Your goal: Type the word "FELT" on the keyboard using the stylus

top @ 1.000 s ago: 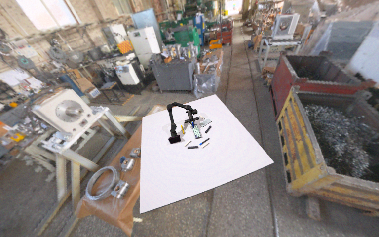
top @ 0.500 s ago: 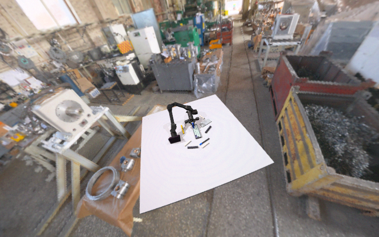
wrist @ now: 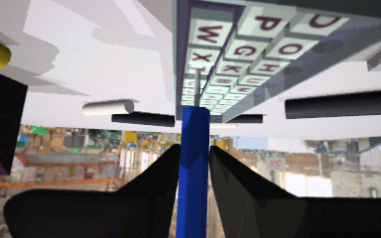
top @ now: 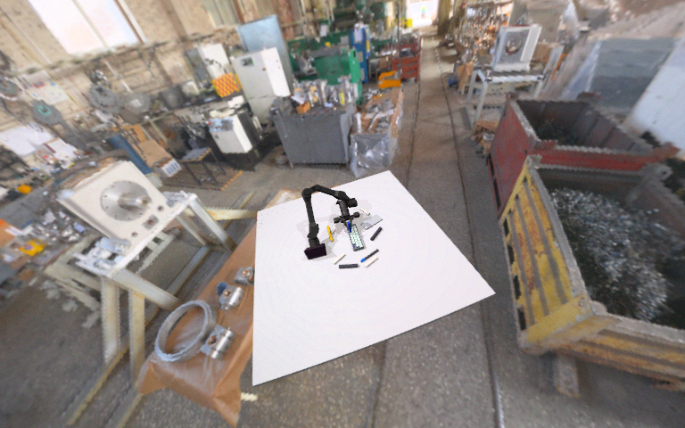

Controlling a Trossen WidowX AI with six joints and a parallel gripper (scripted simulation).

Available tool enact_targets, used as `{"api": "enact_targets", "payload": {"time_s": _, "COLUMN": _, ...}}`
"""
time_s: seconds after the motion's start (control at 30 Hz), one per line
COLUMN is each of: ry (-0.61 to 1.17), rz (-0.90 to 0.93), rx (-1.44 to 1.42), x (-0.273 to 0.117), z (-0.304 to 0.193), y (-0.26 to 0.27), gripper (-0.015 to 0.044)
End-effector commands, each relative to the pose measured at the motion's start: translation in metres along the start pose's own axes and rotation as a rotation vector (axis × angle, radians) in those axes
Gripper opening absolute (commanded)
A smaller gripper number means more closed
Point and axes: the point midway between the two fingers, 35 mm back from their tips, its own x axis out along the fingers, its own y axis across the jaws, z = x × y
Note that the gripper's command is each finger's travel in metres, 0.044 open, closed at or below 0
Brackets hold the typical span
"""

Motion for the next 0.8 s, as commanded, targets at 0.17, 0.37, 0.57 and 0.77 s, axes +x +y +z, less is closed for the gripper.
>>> {"api": "enact_targets", "payload": {"time_s": 0.17, "ry": -0.004, "rz": 0.001, "rx": 0.003, "x": -0.005, "z": -0.008, "y": 0.000, "gripper": 0.0081}}
{"api": "enact_targets", "payload": {"time_s": 0.37, "ry": -0.003, "rz": 0.001, "rx": 0.003, "x": -0.018, "z": -0.031, "y": 0.000, "gripper": 0.0081}}
{"api": "enact_targets", "payload": {"time_s": 0.57, "ry": -0.002, "rz": 0.001, "rx": 0.003, "x": -0.019, "z": -0.032, "y": 0.000, "gripper": 0.0081}}
{"api": "enact_targets", "payload": {"time_s": 0.77, "ry": -0.005, "rz": 0.001, "rx": 0.009, "x": -0.017, "z": -0.030, "y": 0.000, "gripper": 0.0081}}
